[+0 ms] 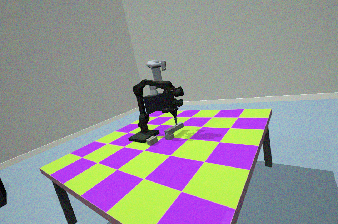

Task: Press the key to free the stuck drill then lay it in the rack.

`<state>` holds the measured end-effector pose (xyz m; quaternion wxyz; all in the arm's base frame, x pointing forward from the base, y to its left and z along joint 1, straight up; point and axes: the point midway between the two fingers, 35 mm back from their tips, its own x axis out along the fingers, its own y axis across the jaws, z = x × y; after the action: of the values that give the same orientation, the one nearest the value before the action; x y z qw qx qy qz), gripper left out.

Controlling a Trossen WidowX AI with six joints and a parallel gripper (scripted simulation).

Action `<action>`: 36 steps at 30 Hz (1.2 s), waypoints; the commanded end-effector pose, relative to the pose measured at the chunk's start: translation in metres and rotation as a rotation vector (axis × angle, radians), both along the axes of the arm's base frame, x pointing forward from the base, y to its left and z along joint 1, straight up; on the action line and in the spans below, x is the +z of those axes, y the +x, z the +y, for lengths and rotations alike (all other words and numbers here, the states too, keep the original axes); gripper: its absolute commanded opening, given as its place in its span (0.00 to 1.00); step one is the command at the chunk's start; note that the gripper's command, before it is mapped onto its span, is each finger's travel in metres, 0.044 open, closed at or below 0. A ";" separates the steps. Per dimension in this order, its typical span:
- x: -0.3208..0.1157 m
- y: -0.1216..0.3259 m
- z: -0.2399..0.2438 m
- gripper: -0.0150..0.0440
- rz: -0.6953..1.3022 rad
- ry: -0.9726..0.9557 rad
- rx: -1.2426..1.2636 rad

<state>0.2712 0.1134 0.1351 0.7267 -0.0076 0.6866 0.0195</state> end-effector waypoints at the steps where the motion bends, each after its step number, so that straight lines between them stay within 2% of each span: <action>1: -0.012 -0.006 0.001 0.25 0.037 -0.009 0.001; 36: -0.024 -0.007 0.002 0.25 0.037 -0.009 0.001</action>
<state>0.2700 0.1131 0.1324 0.7353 -0.0049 0.6774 0.0200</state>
